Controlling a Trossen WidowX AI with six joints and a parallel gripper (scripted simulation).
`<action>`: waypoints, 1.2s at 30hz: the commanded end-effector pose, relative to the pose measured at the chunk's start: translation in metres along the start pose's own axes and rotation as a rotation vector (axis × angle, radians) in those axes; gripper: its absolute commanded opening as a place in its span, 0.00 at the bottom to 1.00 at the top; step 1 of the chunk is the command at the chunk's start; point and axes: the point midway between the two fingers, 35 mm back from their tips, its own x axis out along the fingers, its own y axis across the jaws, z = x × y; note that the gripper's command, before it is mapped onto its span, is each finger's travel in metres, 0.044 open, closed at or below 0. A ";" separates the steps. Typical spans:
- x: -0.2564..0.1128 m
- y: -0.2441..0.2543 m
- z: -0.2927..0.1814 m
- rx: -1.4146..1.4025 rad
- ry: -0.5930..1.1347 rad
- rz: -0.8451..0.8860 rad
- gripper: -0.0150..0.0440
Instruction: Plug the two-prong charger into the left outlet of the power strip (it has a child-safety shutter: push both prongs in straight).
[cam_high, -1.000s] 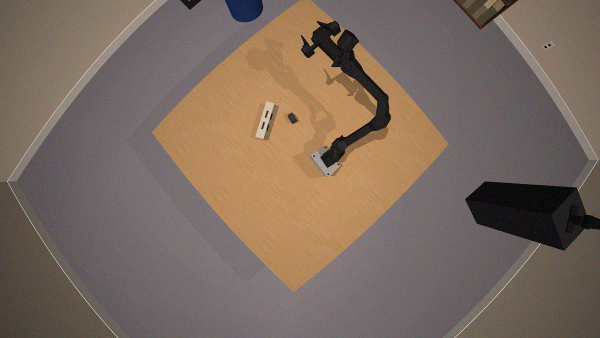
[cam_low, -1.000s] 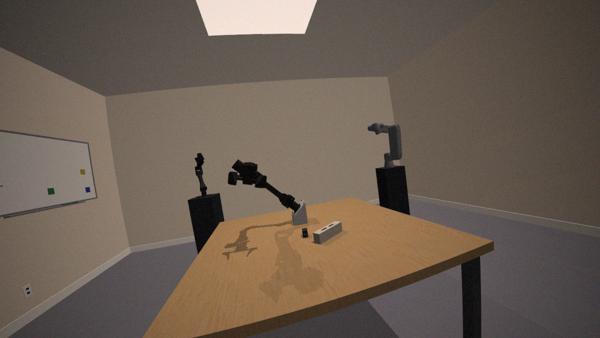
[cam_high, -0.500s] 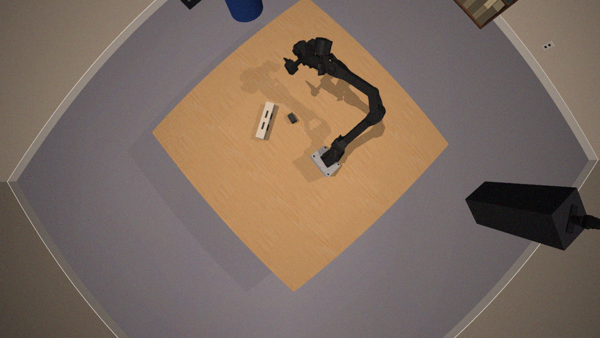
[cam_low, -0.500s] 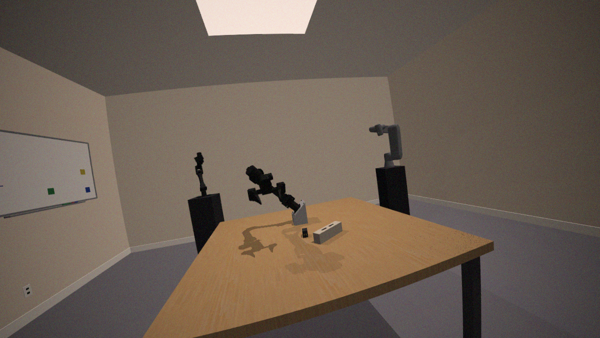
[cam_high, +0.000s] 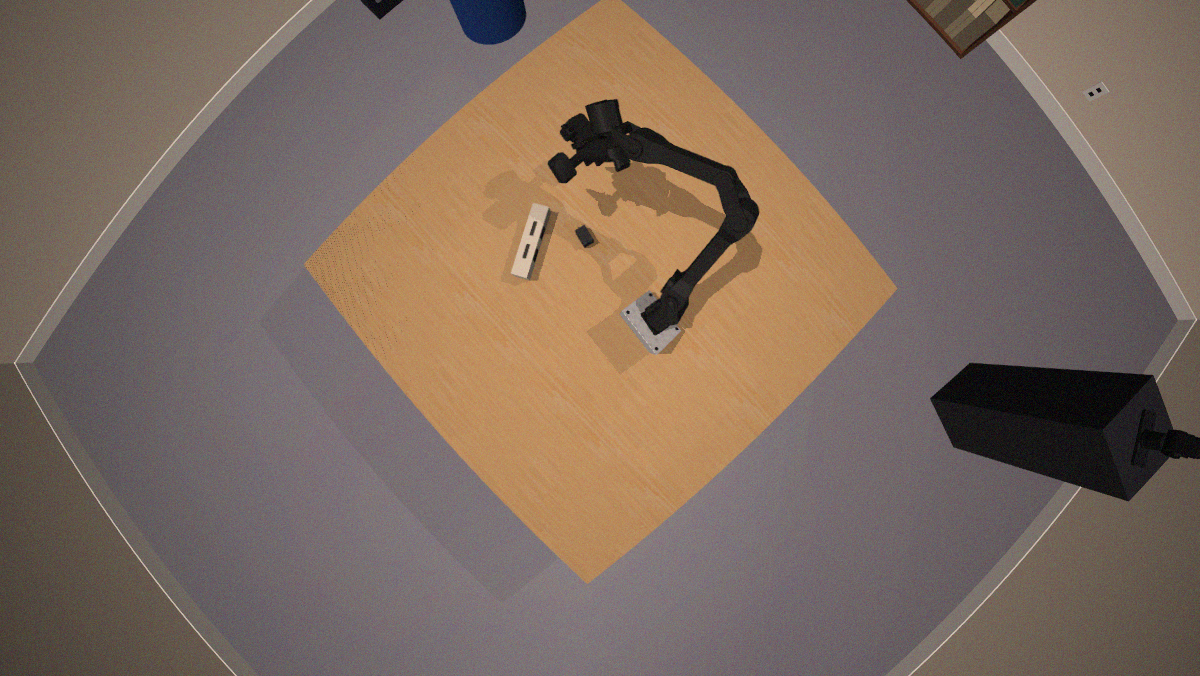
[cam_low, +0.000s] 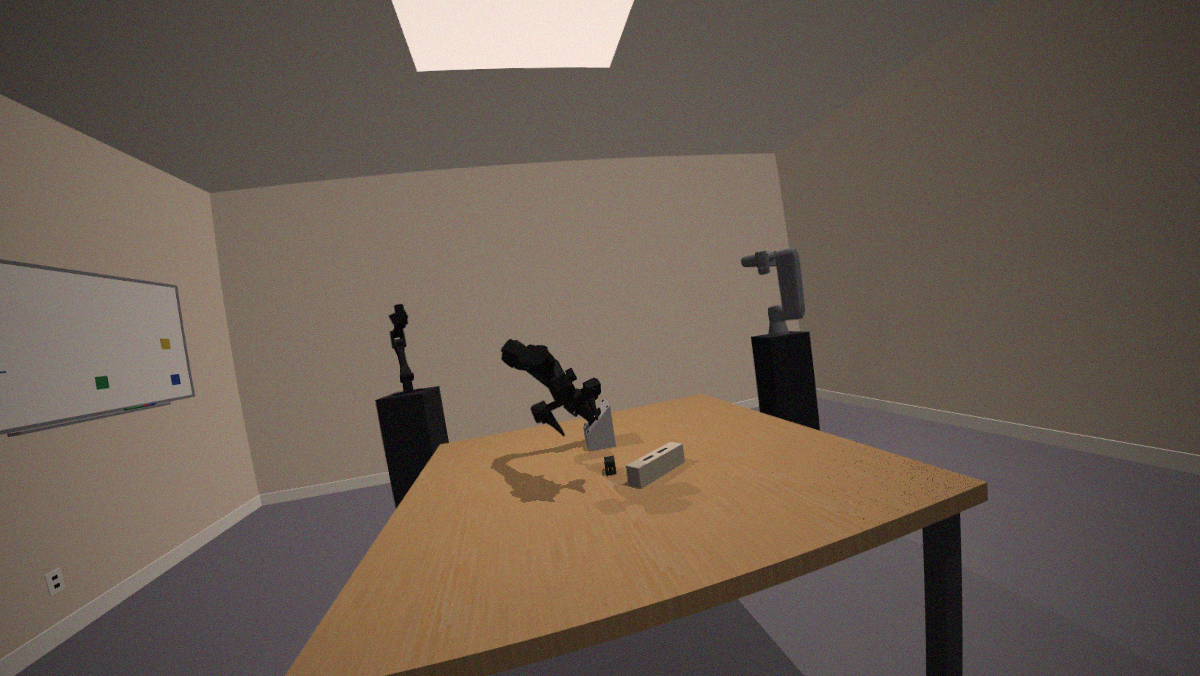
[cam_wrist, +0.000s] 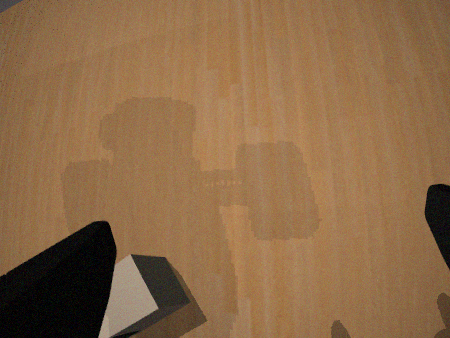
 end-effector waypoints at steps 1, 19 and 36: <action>0.012 0.016 -0.026 0.038 0.107 0.001 1.00; 0.029 0.060 -0.125 0.164 0.496 -0.116 1.00; 0.023 0.078 -0.187 0.196 0.710 -0.316 1.00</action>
